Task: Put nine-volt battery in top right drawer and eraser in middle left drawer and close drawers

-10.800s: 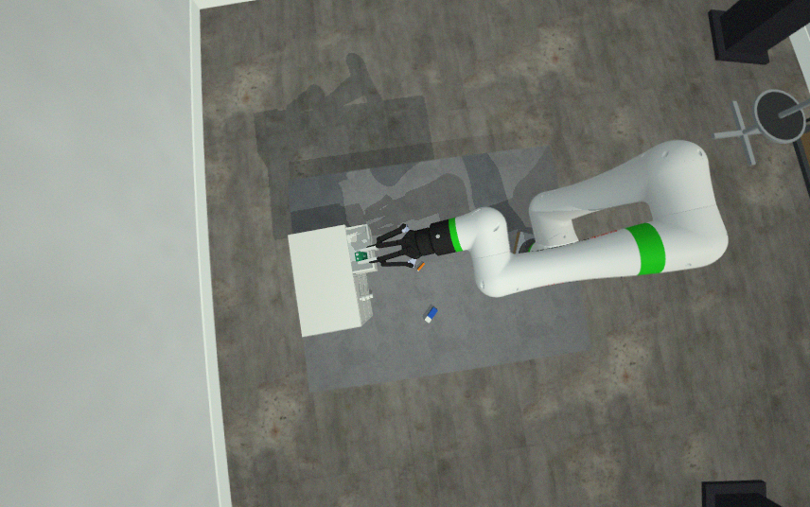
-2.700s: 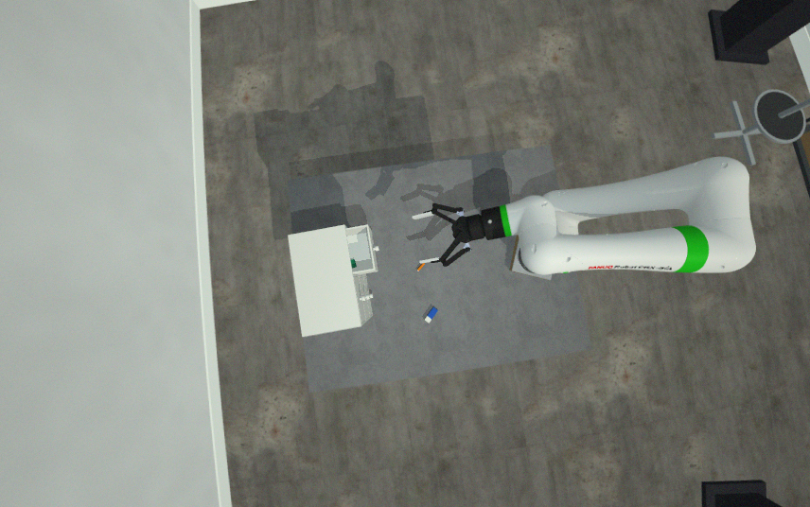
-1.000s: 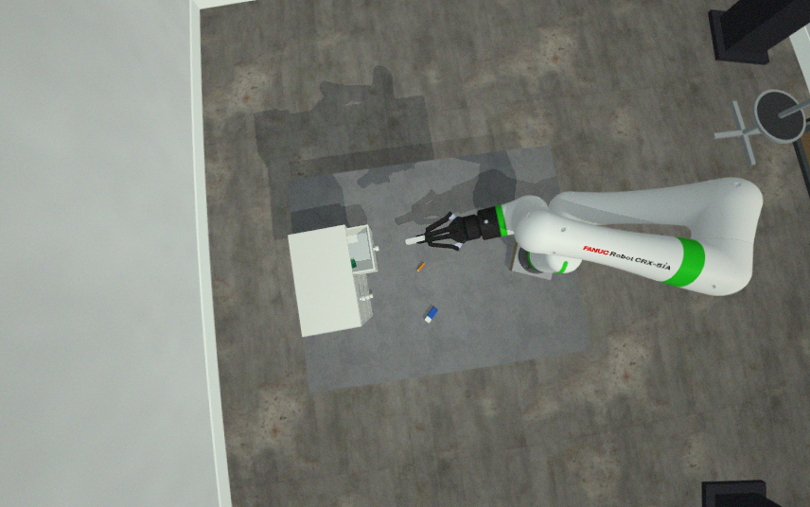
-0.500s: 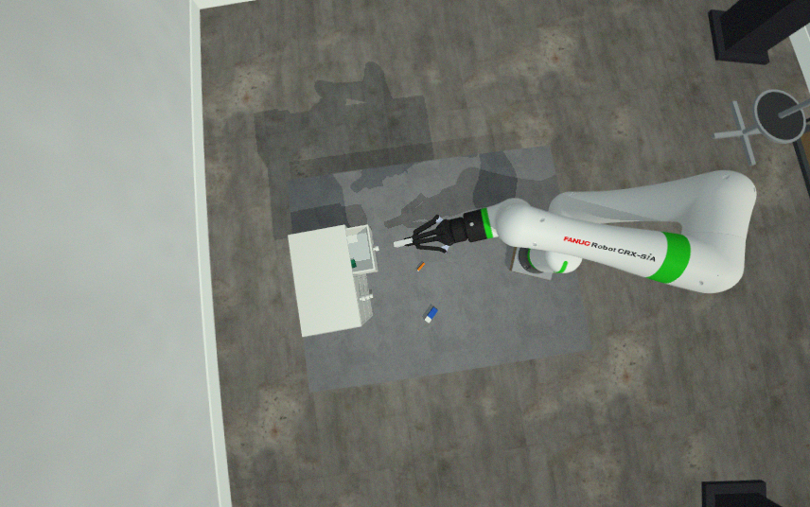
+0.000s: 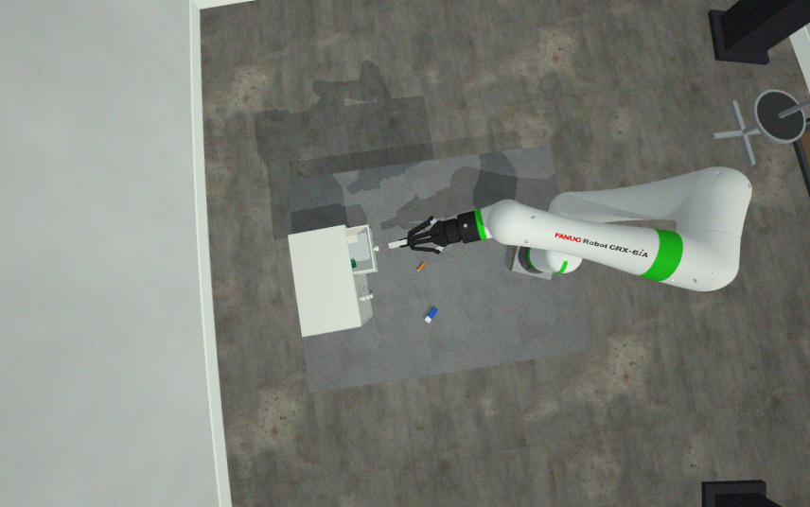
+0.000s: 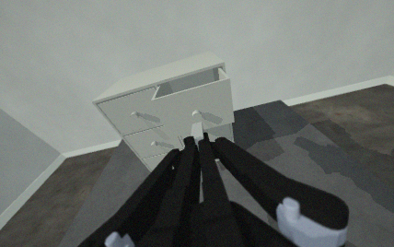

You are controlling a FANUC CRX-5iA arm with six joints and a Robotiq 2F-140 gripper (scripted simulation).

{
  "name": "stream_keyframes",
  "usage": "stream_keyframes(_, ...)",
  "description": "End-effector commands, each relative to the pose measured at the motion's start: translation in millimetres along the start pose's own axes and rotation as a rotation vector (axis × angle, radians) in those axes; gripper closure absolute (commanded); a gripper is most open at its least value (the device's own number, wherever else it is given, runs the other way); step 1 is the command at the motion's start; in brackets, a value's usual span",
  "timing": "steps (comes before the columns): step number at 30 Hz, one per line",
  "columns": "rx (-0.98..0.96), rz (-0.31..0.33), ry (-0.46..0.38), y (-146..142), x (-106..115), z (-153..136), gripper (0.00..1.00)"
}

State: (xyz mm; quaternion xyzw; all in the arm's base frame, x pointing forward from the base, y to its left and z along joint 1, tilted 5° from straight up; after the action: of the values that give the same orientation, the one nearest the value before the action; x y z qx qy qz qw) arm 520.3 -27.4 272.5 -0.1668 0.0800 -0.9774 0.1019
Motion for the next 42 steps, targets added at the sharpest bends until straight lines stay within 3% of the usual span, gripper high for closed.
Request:
stream_keyframes(1,0.0,0.0,0.0,0.0,0.0,0.3,1.0)
stream_keyframes(42,0.0,0.0,0.0,-0.2,-4.6,1.9,1.0)
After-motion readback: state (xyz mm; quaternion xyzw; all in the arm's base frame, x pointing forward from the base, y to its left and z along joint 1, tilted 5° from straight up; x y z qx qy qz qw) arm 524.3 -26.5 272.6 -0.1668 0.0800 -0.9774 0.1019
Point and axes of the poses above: the point where the finger pads meet when closed, its own x axis back along the fingers, its own y axis across the jaws, z = x × y, the point moved 5 cm from there along x, back along the fingers, and after that the axes turned 7 degrees about -x, right-handed, at the moved point
